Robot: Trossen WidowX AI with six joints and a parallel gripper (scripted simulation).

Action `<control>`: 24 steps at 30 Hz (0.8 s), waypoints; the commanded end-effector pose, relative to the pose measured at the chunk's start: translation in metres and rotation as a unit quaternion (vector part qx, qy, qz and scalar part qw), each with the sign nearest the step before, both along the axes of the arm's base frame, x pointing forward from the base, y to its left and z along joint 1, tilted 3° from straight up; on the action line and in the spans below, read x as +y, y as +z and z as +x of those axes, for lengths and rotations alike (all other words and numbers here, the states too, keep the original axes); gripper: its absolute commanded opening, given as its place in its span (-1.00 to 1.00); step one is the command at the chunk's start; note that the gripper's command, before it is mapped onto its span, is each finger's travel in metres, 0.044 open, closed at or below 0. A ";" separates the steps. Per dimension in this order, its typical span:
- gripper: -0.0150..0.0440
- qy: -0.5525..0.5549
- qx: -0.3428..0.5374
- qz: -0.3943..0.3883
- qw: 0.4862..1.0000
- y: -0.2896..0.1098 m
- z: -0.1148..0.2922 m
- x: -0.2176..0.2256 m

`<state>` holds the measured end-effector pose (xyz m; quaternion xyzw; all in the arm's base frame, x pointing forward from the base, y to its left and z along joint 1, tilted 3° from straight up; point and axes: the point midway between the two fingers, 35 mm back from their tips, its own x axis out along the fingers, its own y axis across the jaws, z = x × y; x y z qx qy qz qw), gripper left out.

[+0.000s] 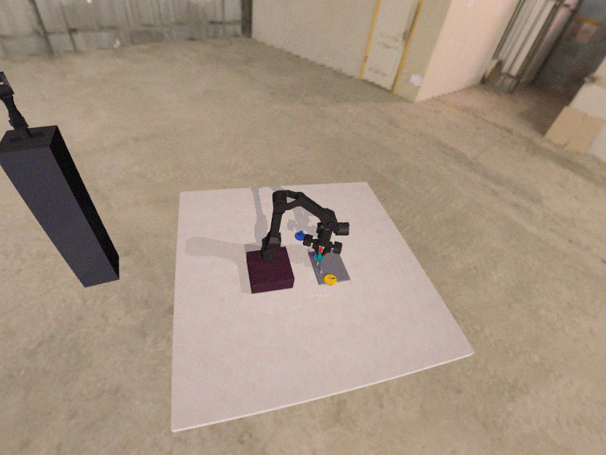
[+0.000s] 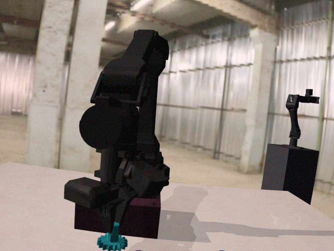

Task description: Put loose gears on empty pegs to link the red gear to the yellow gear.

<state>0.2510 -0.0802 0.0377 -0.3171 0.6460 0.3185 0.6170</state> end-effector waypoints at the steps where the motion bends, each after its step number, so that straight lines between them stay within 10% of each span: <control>1: -0.49 0.053 0.000 0.000 0.999 0.000 0.000 -0.001; 24: -0.49 0.183 0.003 0.005 0.983 -0.001 0.001 -0.001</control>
